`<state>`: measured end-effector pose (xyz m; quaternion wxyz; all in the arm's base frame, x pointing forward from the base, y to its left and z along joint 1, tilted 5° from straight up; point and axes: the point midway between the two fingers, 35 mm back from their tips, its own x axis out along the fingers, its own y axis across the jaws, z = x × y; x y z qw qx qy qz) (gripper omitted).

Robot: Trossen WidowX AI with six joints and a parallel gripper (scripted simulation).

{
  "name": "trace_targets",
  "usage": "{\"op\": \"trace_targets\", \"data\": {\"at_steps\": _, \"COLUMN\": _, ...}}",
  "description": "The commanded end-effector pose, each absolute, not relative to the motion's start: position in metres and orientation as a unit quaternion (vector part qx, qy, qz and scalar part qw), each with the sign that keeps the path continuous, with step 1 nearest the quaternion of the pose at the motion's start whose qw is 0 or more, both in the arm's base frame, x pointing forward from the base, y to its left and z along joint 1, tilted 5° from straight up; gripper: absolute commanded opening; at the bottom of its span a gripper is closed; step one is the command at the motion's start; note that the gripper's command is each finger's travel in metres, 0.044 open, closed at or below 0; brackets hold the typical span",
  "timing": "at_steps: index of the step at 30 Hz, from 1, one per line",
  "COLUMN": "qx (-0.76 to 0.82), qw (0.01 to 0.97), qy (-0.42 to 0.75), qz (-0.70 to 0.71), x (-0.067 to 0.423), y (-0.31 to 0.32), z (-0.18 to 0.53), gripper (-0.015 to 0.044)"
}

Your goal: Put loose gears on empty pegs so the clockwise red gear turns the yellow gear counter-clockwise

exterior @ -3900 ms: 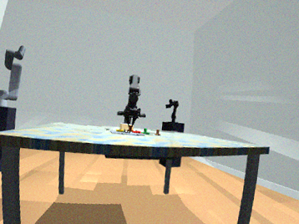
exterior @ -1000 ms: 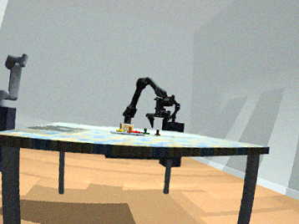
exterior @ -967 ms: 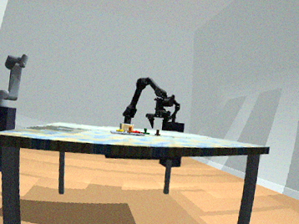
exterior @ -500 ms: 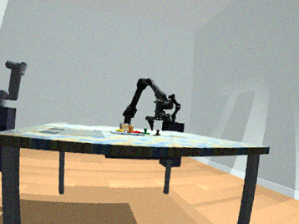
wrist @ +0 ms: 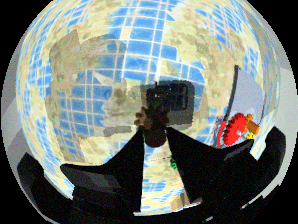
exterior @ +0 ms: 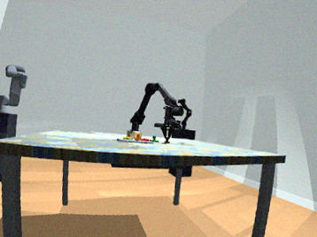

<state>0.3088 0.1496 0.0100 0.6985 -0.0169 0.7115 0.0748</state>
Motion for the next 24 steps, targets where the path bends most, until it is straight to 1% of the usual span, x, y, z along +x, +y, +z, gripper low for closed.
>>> {"op": "trace_targets", "data": {"at_steps": 1, "qx": -0.014, "qw": 0.699, "qy": 0.711, "qz": 0.073, "x": 0.309, "y": 0.15, "z": 0.01, "gripper": 0.0053}}
{"op": "trace_targets", "data": {"at_steps": 9, "qx": -0.014, "qw": 0.699, "qy": 0.711, "qz": 0.073, "x": 0.309, "y": 0.15, "z": 0.01, "gripper": 0.0}}
{"op": "trace_targets", "data": {"at_steps": 24, "qx": -0.014, "qw": 0.701, "qy": 0.709, "qz": 0.072, "x": 0.316, "y": 0.149, "z": 0.043, "gripper": 0.0}}
